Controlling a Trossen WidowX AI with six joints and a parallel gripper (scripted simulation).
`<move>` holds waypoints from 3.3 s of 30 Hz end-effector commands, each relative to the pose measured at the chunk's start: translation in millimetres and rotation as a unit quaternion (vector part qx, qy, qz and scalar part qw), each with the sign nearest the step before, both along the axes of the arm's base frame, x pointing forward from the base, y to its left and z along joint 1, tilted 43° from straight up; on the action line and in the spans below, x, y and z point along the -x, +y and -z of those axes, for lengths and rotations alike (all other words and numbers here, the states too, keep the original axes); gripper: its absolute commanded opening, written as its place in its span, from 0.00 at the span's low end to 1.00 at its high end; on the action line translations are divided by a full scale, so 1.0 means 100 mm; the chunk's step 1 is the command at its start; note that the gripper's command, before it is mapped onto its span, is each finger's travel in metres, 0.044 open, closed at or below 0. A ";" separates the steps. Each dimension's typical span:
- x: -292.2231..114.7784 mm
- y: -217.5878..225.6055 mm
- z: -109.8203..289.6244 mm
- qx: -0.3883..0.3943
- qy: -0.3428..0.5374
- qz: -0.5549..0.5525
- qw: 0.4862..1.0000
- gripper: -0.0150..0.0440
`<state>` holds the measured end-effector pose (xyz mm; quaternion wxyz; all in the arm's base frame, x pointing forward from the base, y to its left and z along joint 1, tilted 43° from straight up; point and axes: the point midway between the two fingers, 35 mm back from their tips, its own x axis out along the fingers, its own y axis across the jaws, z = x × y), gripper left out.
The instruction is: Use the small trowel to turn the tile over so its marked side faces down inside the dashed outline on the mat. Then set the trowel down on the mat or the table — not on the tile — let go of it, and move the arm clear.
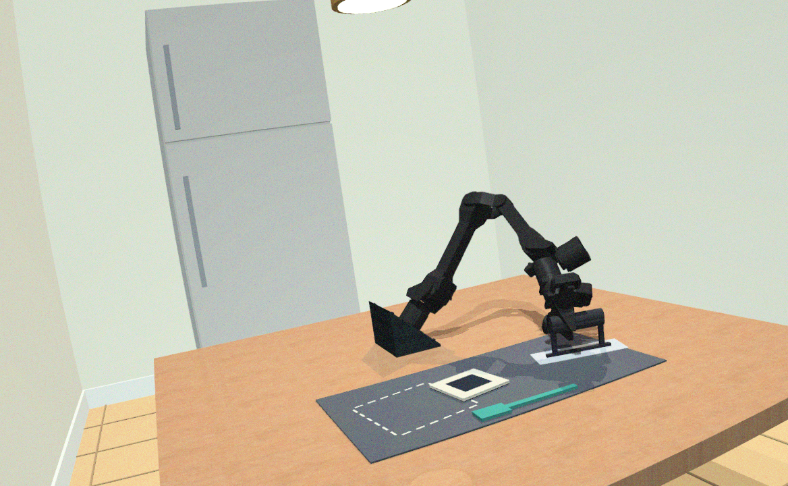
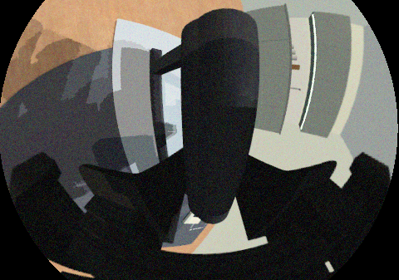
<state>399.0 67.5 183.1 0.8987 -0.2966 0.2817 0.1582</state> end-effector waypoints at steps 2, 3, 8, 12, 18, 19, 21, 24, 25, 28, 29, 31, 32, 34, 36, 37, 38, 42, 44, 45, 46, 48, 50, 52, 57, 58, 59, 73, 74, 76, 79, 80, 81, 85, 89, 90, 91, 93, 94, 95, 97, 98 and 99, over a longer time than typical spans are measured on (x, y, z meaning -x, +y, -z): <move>0.00 0.00 0.00 0.001 -0.001 -0.001 1.000 0.25; 0.00 0.00 0.00 0.001 -0.001 -0.001 1.000 0.25; 0.03 -0.20 -0.22 0.001 0.000 0.000 1.000 0.25; 0.09 -0.39 -0.42 0.002 0.000 0.000 1.000 0.25; 0.10 -0.40 -0.43 0.002 0.000 0.000 1.000 0.25; 0.09 -0.40 -0.43 0.001 0.000 -0.001 1.000 0.25; 0.07 -0.44 -0.37 -0.002 -0.005 -0.010 1.000 0.25; 0.04 -0.54 -0.23 -0.009 -0.018 -0.030 0.999 0.25; 0.04 -0.57 -0.19 -0.011 -0.023 -0.037 0.999 0.25; 0.03 -0.66 -0.06 -0.015 -0.038 -0.057 0.998 0.25; 0.04 -0.70 -0.02 -0.017 -0.044 -0.063 0.997 0.25; 0.05 -0.76 0.05 -0.018 -0.056 -0.076 0.995 0.25; 0.06 -0.79 0.09 -0.019 -0.062 -0.083 0.994 0.25; 0.09 -0.85 0.16 -0.020 -0.075 -0.096 0.992 0.25; 0.13 -0.91 0.23 -0.020 -0.089 -0.109 0.990 0.25; 0.16 -0.94 0.26 -0.019 -0.096 -0.115 0.989 0.25; 0.18 -0.97 0.29 -0.019 -0.103 -0.121 0.987 0.25; 0.30 -1.07 0.41 -0.015 -0.134 -0.146 0.980 0.25; 0.38 -1.12 0.46 -0.011 -0.150 -0.158 0.976 0.25; 0.41 -1.13 0.48 -0.010 -0.156 -0.163 0.974 0.25; 0.43 -1.14 0.50 -0.009 -0.160 -0.166 0.973 0.25; 0.44 -1.14 0.50 -0.008 -0.161 -0.167 0.973 0.25; 0.44 -1.14 0.50 -0.008 -0.161 -0.167 0.973 0.25; 0.44 -1.14 0.50 -0.008 -0.161 -0.167 0.973 0.25; 0.42 -1.12 0.53 -0.008 -0.161 -0.167 0.973 0.25; 0.42 -1.11 0.54 -0.008 -0.161 -0.167 0.973 0.25; 0.41 -1.10 0.55 -0.008 -0.161 -0.167 0.973 0.25; 0.35 -0.95 0.71 -0.009 -0.161 -0.167 0.973 0.25; 0.35 -0.93 0.72 -0.009 -0.162 -0.167 0.973 0.25; 0.34 -0.91 0.74 -0.009 -0.162 -0.167 0.973 0.25; 0.34 -0.88 0.77 -0.009 -0.162 -0.167 0.973 0.25; 0.33 -0.87 0.77 -0.009 -0.162 -0.167 0.973 0.25; 0.33 -0.87 0.78 -0.009 -0.162 -0.167 0.973 0.25; 0.33 -0.90 0.80 -0.009 -0.162 -0.167 0.973 0.25; 0.32 -0.95 0.84 -0.009 -0.161 -0.167 0.973 0.25; 0.32 -0.96 0.86 -0.008 -0.161 -0.167 0.973 0.25; 0.32 -0.97 0.87 -0.008 -0.161 -0.167 0.973 0.25; 0.32 -1.00 0.89 -0.008 -0.161 -0.167 0.973 0.25; 0.32 -1.01 0.90 -0.008 -0.161 -0.167 0.973 0.25; 0.31 -1.02 0.91 -0.008 -0.161 -0.167 0.973 0.25; 0.31 -1.05 0.93 -0.008 -0.161 -0.167 0.973 0.25; 0.31 -1.06 0.94 -0.008 -0.161 -0.167 0.973 0.25; 0.31 -1.07 0.95 -0.008 -0.161 -0.167 0.973 0.25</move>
